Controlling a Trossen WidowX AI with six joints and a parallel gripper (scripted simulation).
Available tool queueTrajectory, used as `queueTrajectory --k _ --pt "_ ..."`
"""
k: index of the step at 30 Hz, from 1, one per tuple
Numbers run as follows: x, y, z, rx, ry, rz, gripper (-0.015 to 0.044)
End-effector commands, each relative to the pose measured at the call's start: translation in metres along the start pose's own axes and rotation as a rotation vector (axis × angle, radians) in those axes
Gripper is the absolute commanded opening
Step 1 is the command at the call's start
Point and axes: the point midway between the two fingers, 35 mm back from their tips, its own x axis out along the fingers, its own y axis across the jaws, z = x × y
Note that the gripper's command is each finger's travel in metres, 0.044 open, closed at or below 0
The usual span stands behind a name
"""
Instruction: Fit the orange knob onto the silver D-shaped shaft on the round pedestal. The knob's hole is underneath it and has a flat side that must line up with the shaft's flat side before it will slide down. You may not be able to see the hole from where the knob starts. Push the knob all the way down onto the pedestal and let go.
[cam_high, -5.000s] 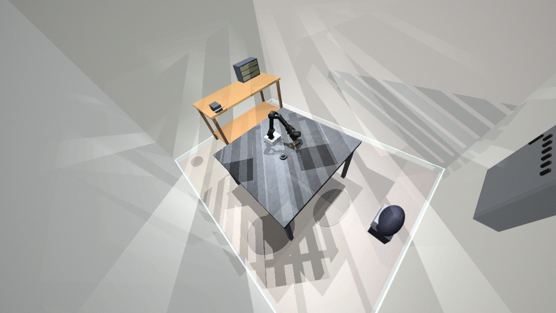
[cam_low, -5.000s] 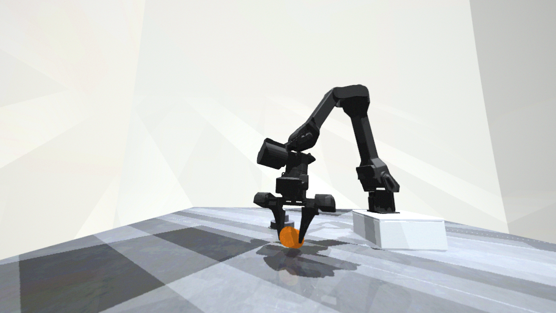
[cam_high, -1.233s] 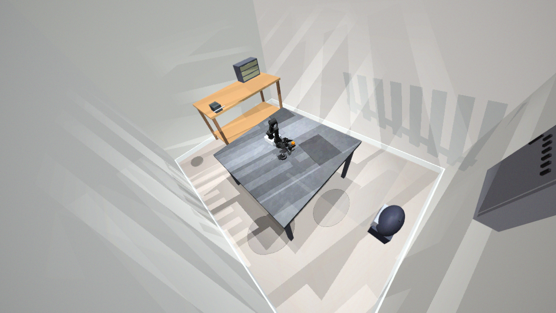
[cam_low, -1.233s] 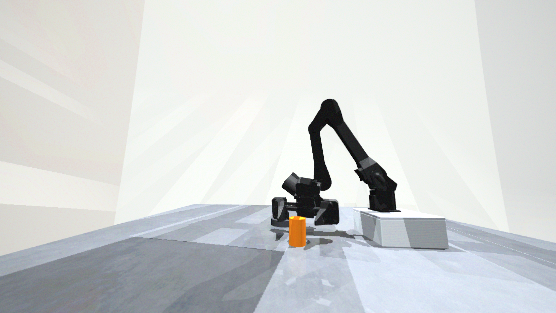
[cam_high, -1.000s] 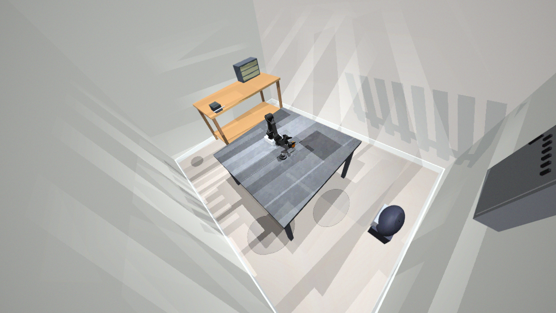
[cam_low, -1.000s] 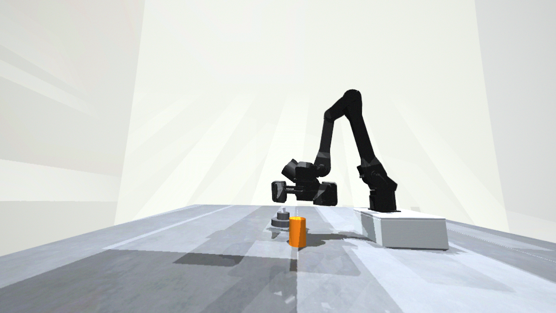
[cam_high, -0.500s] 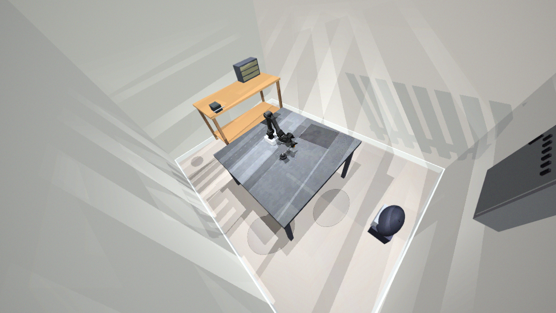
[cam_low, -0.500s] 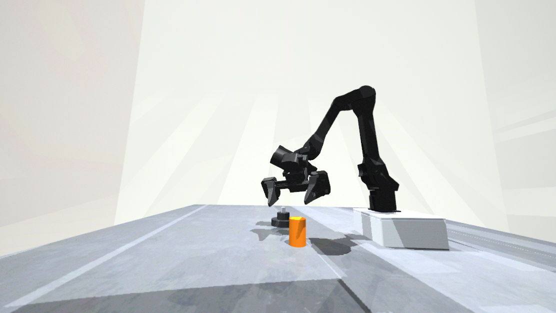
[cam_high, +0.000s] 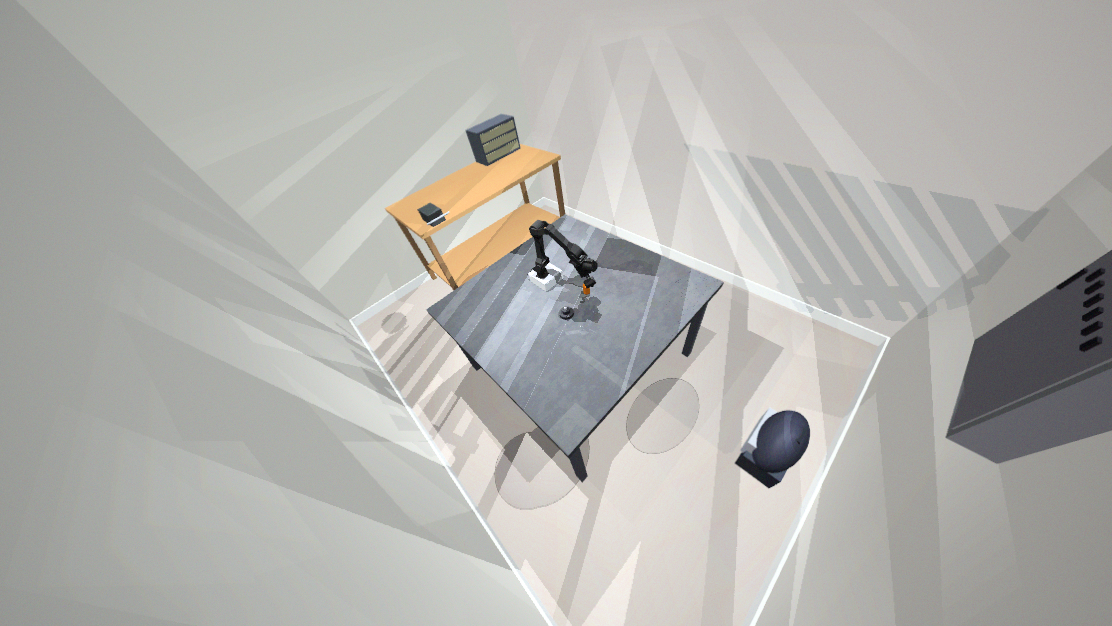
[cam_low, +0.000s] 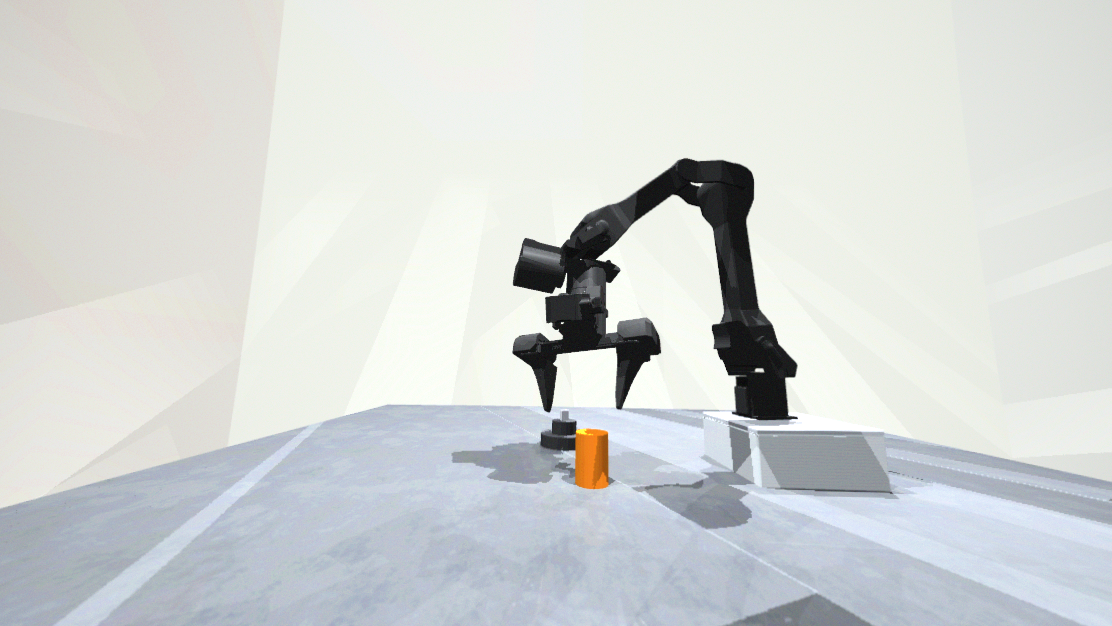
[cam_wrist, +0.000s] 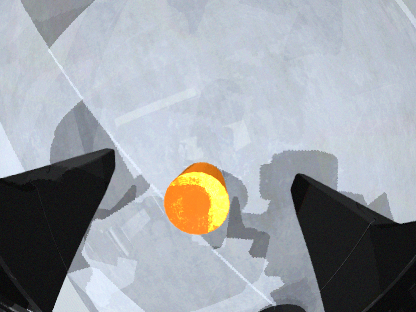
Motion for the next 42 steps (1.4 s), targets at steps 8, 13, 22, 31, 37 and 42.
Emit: queueTrajectory --k 8,13,22,31,37,42 --pt "-0.0411 0.0115 0.0 -0.093 0.347 -0.093 0.044" --pt "-0.0411 0.0115 0.0 -0.093 0.347 -0.093 0.044" --pt "-0.0401 0.0113 -0.0003 0.422 0.314 -0.18 0.044" --pt "-0.038 0.0114 0.0007 1.204 0.232 -0.303 0.044" --pt "-0.038 0.0115 0.0007 1.22 0.23 -0.306 0.044" --pt "-0.038 0.0115 0.0007 1.22 0.23 -0.306 0.044"
